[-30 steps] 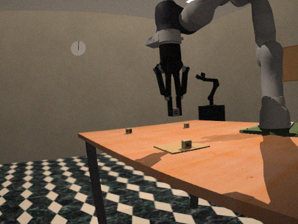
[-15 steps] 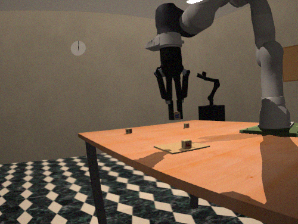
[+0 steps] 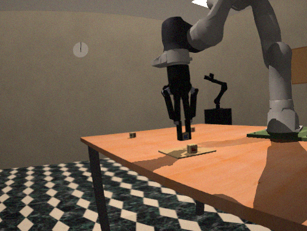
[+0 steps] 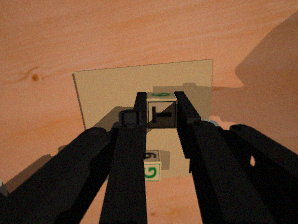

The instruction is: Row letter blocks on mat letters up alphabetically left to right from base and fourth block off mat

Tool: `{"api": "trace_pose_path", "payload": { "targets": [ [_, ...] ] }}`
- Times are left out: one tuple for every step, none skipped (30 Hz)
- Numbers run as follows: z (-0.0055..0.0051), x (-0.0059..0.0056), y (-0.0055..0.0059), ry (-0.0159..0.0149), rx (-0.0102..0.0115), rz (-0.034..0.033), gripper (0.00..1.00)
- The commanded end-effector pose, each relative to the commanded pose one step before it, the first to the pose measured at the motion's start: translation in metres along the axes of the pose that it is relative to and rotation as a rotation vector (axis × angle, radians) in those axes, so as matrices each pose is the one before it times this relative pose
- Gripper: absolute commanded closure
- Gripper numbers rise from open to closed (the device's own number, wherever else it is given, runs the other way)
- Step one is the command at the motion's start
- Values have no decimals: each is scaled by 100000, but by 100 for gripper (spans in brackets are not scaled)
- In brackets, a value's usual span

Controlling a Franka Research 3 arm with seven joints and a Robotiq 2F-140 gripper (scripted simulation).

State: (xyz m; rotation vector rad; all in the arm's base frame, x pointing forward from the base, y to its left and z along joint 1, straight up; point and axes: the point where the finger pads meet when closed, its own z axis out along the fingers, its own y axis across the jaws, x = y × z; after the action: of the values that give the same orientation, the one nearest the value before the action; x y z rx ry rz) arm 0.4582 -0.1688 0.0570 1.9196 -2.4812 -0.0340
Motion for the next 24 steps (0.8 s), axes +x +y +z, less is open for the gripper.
{"api": "trace_pose_path", "payload": {
  "targets": [
    [1255,248,-899,1099,2678,2280,78],
    [309,-1,9,0,-1,-1,78],
    [260,0,7,0,0,0,78],
    [211,0,6,0,-1,0,78],
    [161,0,4,0,1,1,78],
    [116,0,4,0,-1,0,78],
    [76,0,3,0,-1,-1,78],
    [0,0,0,0,0,0,78],
    [0,0,0,0,0,0,78],
    [41,0,2,0,-1,-1,78],
    [16,0,1,0,0,0,78],
    [2,0,0,0,0,0,78],
    [0,0,0,0,0,0,78],
    [0,0,0,0,0,0,78],
    [0,0,0,0,0,0,78],
    [0,0,0,0,0,0,78],
    [0,0,0,0,0,0,78],
    [0,0,0,0,0,0,78],
    [0,0,0,0,0,0,78],
    [0,0,0,0,0,0,78],
    [0,0,0,0,0,0,78],
    [0,0,0,0,0,0,78],
    [0,0,0,0,0,0,78],
    [0,0,0,0,0,0,78]
  ]
}}
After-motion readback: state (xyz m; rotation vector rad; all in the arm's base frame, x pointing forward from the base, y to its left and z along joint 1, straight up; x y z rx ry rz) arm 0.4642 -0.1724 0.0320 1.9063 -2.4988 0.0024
